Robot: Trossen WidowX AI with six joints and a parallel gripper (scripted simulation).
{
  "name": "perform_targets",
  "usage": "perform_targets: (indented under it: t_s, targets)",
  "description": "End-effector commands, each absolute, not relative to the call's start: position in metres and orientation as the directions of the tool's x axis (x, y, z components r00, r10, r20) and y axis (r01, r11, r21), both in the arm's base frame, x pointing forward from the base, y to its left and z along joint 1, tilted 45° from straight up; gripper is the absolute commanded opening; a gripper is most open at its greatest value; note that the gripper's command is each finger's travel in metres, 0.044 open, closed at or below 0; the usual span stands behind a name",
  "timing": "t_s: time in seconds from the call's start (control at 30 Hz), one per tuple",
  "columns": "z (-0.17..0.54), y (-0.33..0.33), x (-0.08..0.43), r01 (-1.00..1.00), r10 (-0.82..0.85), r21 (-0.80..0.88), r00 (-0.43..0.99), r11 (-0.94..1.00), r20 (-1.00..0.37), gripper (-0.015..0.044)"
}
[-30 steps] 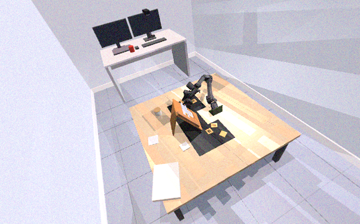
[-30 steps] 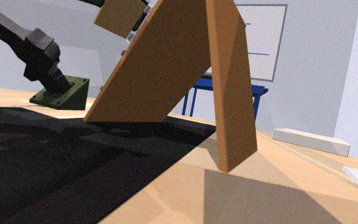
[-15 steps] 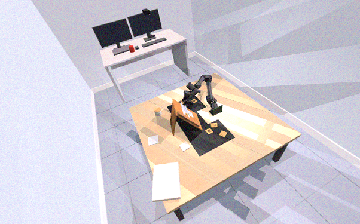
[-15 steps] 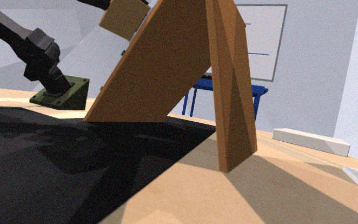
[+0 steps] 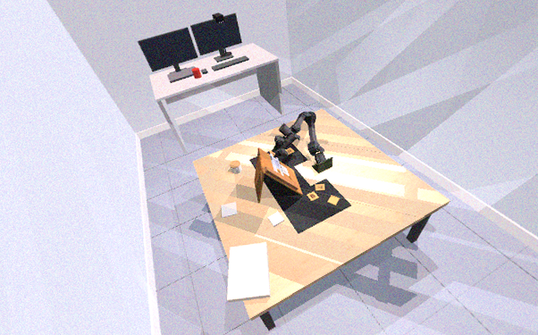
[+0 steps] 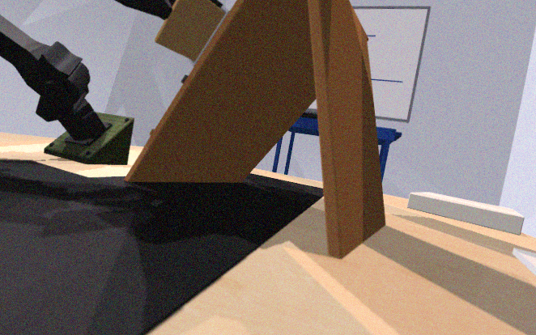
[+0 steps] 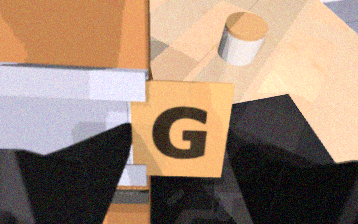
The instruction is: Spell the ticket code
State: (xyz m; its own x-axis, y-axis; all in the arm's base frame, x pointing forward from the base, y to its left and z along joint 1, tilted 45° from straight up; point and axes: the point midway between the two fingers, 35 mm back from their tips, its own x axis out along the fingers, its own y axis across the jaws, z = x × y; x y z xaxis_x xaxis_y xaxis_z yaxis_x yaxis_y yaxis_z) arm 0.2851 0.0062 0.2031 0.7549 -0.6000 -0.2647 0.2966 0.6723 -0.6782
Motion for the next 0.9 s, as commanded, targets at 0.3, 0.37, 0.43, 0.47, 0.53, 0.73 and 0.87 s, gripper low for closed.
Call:
perform_targets:
  t_s: [0.3, 0.37, 0.43, 0.47, 0.53, 0.73, 0.87]
  targets:
    - [0.1977, 0.0106, 0.2873, 0.299, -0.603, -0.678, 0.753, 0.671, -0.265, 0.0]
    - [0.197, 0.0112, 0.2876, 0.299, -0.603, -0.678, 0.753, 0.671, -0.265, 0.0]
    - [0.1963, 0.0119, 0.2879, 0.299, -0.603, -0.678, 0.753, 0.671, -0.265, 0.0]
    - [0.196, 0.0123, 0.288, 0.299, -0.603, -0.678, 0.753, 0.671, -0.265, 0.0]
    - [0.1953, 0.013, 0.2883, 0.299, -0.603, -0.678, 0.753, 0.671, -0.265, 0.0]
    - [0.1933, 0.015, 0.2892, 0.299, -0.603, -0.678, 0.753, 0.672, -0.265, 0.0]
    - [0.192, 0.0164, 0.2898, 0.299, -0.603, -0.678, 0.753, 0.672, -0.265, 0.0]
